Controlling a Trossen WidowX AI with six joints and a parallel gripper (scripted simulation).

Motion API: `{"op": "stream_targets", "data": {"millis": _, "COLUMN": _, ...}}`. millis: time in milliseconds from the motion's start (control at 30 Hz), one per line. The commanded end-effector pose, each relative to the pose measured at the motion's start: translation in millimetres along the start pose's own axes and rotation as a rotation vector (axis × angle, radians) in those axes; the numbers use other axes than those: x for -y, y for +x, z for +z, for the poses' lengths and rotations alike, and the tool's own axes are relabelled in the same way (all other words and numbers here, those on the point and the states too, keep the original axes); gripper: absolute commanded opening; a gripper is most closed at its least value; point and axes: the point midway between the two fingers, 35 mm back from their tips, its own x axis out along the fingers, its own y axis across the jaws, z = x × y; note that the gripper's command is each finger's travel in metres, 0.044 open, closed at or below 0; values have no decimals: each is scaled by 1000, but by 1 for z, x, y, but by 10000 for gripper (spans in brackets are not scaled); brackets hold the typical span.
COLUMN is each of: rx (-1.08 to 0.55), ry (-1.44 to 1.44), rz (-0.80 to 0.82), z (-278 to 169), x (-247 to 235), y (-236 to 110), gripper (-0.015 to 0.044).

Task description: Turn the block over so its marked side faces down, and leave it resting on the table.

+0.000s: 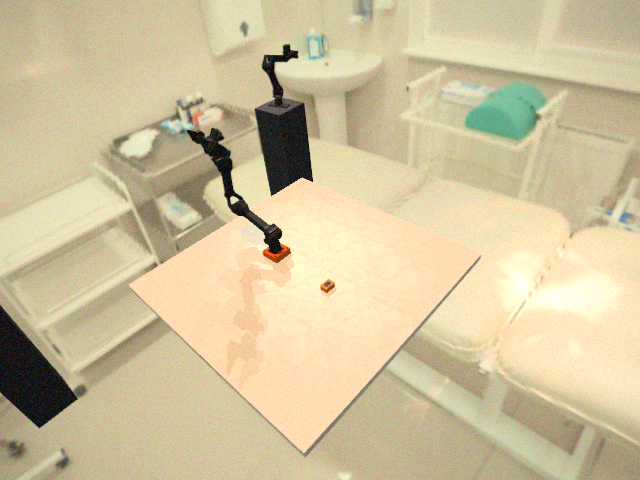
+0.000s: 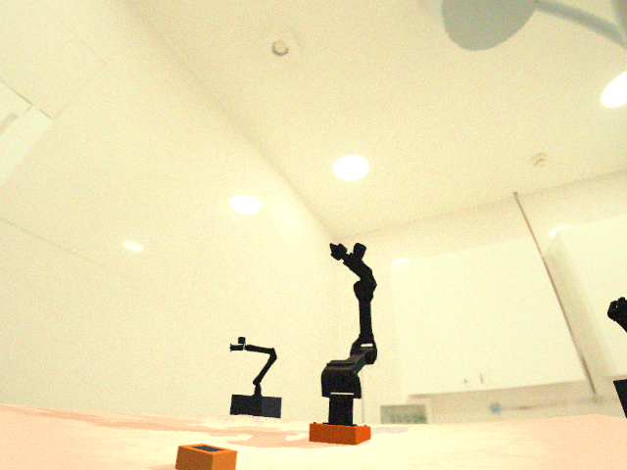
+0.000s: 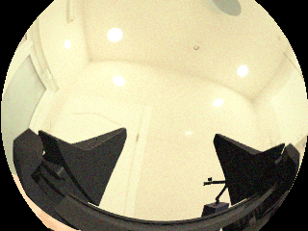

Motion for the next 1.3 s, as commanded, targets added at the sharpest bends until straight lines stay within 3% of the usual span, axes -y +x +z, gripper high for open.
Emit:
{"op": "stream_targets", "data": {"millis": 0, "rx": 54, "ry": -21, "rz": 50, "z": 19, "x": -33, "y": 4, "gripper": 440}}
{"op": "stream_targets", "data": {"millis": 533, "rx": 232, "ry": -107, "rz": 462, "z": 108, "x": -244, "y": 8, "gripper": 440}}
{"op": "stream_targets", "data": {"millis": 733, "rx": 225, "ry": -143, "rz": 679, "z": 115, "x": -342, "y": -12, "gripper": 440}}
{"op": "stream_targets", "data": {"millis": 933, "rx": 238, "ry": -104, "rz": 826, "z": 118, "x": -404, "y": -34, "gripper": 440}}
{"op": "stream_targets", "data": {"millis": 1267, "rx": 110, "ry": -111, "rz": 1194, "z": 94, "x": -533, "y": -96, "gripper": 440}}
